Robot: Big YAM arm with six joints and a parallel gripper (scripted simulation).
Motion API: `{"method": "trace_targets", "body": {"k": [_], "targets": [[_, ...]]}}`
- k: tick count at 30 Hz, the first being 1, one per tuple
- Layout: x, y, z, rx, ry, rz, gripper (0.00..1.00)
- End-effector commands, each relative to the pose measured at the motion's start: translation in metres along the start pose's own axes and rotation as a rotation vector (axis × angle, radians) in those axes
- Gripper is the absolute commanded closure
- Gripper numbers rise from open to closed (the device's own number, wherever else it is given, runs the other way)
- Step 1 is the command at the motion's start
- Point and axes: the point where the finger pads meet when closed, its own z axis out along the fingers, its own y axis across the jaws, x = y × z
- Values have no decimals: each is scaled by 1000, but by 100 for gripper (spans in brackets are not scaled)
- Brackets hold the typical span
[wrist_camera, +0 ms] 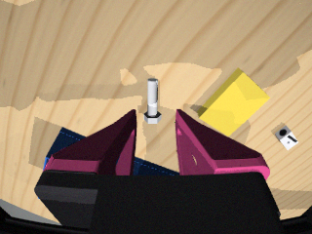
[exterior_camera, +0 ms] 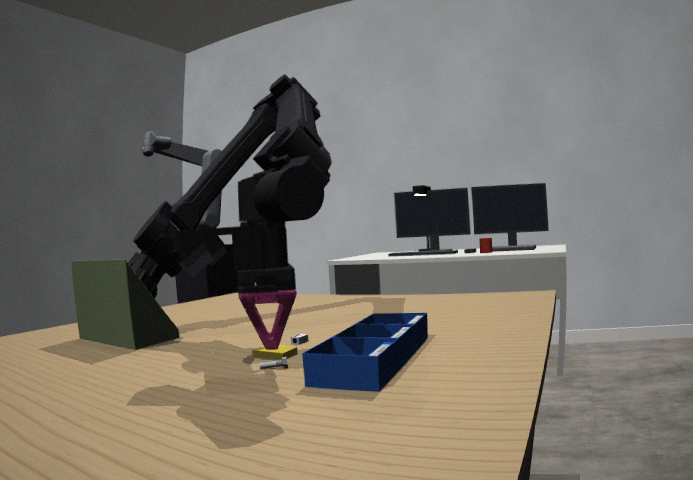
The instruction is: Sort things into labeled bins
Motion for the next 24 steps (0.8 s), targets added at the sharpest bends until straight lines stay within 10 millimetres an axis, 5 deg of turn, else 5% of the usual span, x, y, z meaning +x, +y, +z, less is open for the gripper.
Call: {"method": "trace_targets", "body": {"k": [1,14,24], "targets": [[1,7,15,-9,-1,20,71],[3,8,31,-13,0,11,71],[4,11,24,-30,15,13,71]]}}
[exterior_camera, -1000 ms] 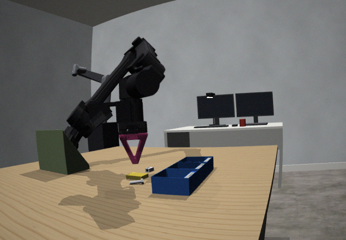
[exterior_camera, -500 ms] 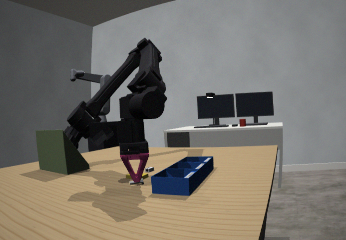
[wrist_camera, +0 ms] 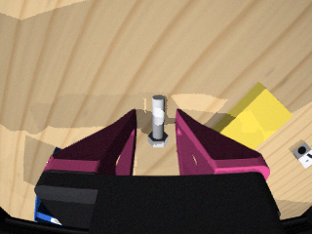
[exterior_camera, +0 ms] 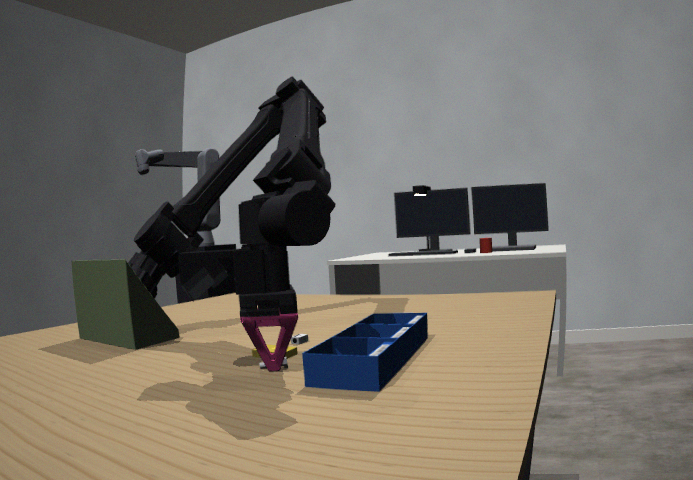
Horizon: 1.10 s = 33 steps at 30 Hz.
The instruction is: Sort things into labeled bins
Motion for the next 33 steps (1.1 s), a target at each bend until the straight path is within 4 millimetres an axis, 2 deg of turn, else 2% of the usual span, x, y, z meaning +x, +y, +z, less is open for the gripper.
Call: {"method": "trace_targets", "body": {"k": [1,5,6,33], "targets": [[4,6,-3,-19,13,-2,71],[5,1,-4,-20,11,-10,71],[7,6,-7,-21,13,-7,90],[8,5,-7,-21,13,-7,90]]}}
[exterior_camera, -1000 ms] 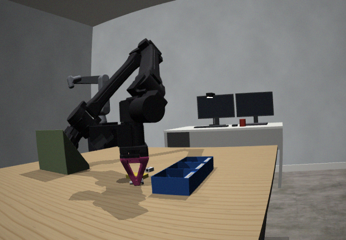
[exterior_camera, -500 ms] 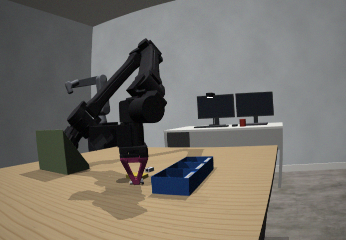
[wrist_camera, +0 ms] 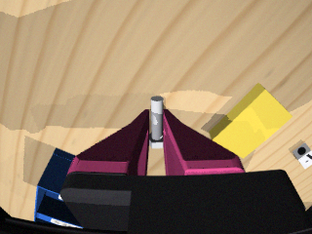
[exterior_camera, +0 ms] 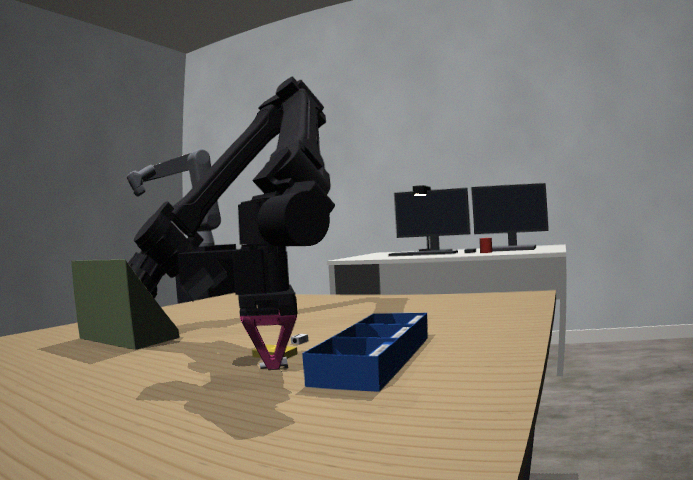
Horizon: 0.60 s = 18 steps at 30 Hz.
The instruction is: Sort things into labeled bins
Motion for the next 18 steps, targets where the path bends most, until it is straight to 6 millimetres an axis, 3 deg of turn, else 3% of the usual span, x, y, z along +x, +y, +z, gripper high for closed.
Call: {"method": "trace_targets", "body": {"k": [1,4,6,18], "targets": [[9,6,-7,-21,13,-9,90],[9,5,-7,-21,13,-9,90],[16,12,-27,-45,29,-23,90],[15,12,-62,-49,28,-25,90]]}}
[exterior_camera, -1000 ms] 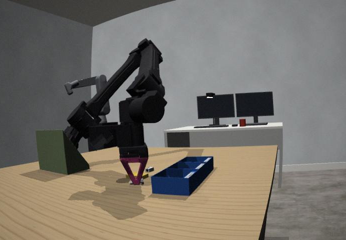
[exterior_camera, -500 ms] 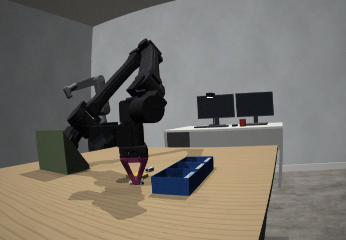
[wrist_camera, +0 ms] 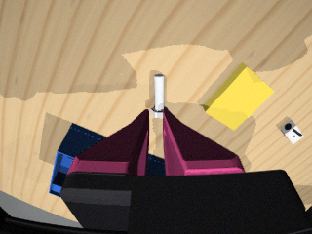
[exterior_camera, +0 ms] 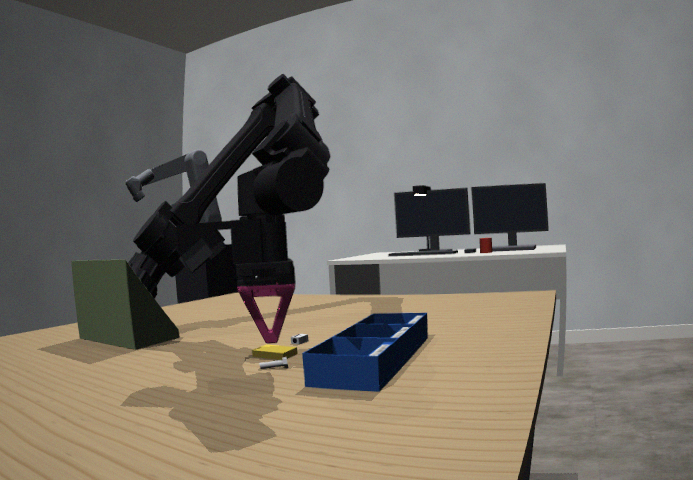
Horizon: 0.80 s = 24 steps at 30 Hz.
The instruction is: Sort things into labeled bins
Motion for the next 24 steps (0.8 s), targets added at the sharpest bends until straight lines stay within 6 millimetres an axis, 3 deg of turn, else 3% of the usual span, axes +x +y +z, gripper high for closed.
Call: {"method": "trace_targets", "body": {"k": [1,8,11,22,23,24], "targets": [[15,10,-31,-37,25,-40,90],[15,10,-49,-38,27,-41,90],[13,-1,-33,-6,-1,-48,90],[8,4,-35,-13,9,-26,90],[2,1,-37,-7,12,-17,71],[2,0,-37,-7,12,-16,71]]}}
